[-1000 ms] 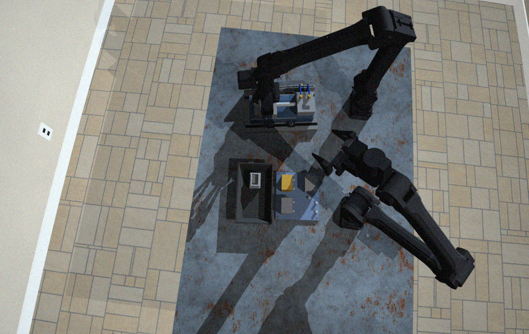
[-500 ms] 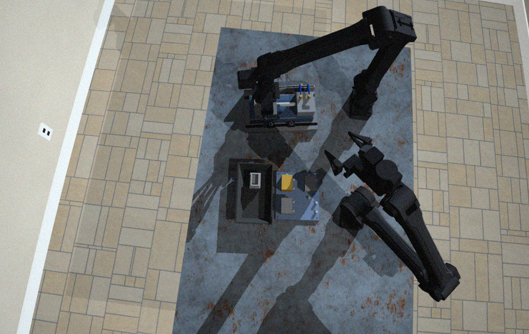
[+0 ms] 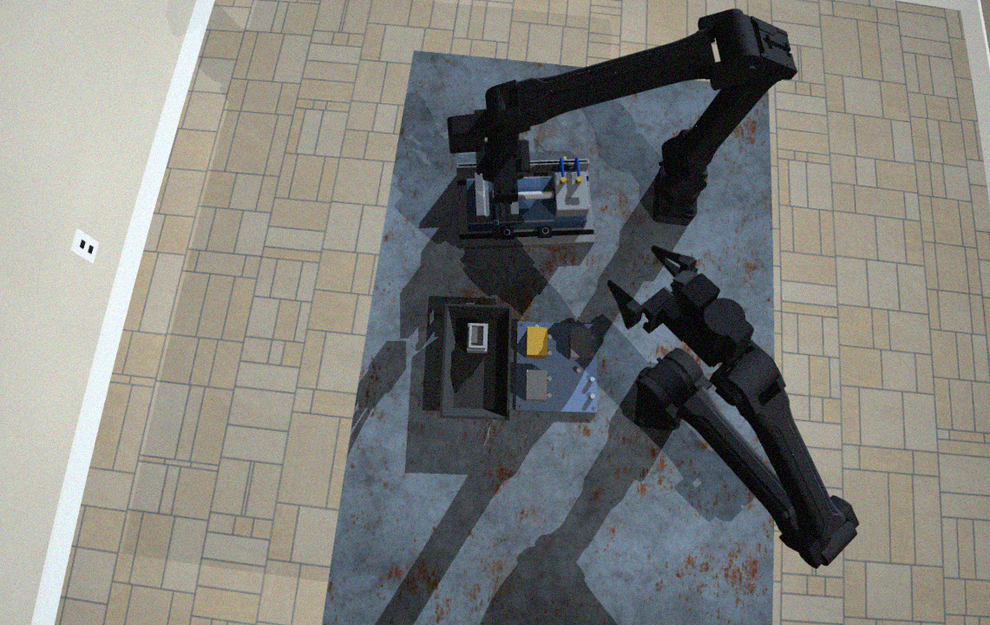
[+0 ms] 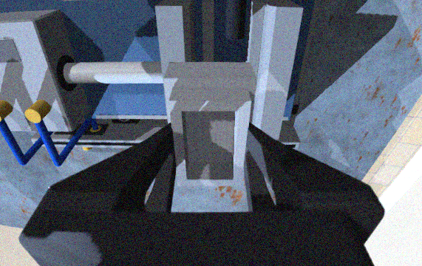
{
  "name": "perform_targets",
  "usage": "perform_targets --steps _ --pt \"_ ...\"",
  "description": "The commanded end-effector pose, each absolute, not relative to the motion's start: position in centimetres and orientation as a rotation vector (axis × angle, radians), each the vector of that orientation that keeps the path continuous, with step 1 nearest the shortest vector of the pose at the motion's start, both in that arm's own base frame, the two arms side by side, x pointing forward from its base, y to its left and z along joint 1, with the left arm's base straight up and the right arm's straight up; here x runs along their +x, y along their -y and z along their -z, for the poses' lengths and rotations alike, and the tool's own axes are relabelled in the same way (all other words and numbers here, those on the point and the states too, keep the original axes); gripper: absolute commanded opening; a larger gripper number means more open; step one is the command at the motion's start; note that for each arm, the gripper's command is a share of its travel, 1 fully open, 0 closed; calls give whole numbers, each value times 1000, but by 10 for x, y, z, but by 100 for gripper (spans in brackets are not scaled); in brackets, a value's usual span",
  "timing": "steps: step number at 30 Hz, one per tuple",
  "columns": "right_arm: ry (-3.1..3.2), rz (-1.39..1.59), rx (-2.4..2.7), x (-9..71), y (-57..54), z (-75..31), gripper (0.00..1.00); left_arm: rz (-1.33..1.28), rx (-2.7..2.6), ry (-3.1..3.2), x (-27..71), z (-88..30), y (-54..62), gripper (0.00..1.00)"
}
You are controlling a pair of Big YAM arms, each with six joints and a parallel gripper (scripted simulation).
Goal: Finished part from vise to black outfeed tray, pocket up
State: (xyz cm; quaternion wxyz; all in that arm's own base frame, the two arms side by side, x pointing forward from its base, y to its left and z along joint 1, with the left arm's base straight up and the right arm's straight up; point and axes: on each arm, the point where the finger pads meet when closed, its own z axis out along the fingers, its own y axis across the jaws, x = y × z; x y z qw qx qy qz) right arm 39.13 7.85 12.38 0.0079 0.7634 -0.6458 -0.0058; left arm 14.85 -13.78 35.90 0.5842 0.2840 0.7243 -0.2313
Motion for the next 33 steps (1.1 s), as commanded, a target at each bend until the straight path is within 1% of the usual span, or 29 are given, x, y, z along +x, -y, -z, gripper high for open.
perform_targets --steps 1,6,15,33 --pt "2102 -24 2365 418 -103 -144 29 553 649 -1633 145 -380 137 100" --pt "2144 -22 2331 417 -139 -141 29 543 647 -1619 144 -388 134 100" --pt "2174 -18 2323 415 -258 -131 29 271 642 -1658 168 -391 104 100" --pt "2178 -5 2319 405 -433 -114 29 114 691 -1809 193 -348 88 100"
